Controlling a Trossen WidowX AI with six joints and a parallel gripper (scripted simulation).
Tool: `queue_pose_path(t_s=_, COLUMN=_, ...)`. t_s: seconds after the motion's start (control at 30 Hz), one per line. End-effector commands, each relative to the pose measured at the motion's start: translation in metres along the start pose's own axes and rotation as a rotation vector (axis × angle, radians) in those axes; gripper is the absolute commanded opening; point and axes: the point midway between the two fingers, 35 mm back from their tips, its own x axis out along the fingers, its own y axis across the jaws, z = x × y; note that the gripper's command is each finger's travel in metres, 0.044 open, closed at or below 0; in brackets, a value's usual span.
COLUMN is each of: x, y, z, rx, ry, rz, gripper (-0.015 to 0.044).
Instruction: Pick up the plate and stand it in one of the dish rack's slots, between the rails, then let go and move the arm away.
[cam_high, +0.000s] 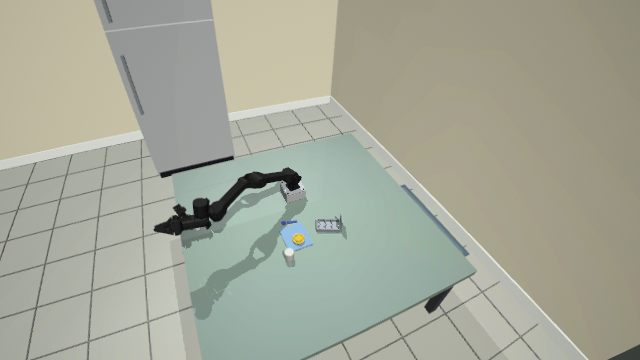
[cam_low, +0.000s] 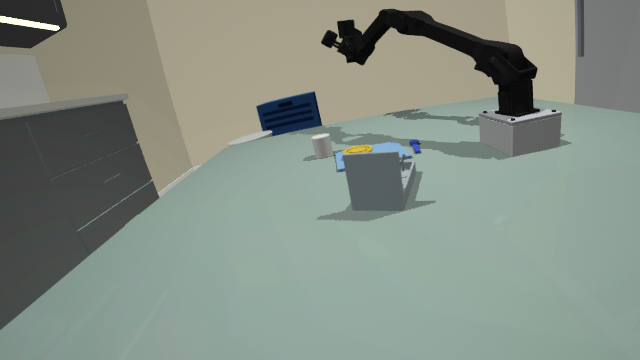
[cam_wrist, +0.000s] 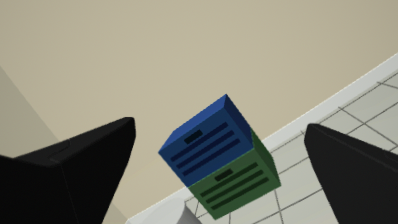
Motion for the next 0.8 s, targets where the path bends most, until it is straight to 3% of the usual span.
queue_pose_path(t_s=0.0, x=-0.001, y=0.001, z=-0.001, rx=-0.003, ry=0.005, rz=0.0, gripper=0.04)
queue_pose_path(t_s=0.37, x=-0.05, y=0.041, z=-0.071, rx=-0.203, ry=0.286, rz=0.024, gripper=0.04)
queue_pose_path(t_s=0.77, x=-0.131, y=0.073, z=-0.138, rx=-0.446, ry=0.607, rz=0.099, gripper=0.04)
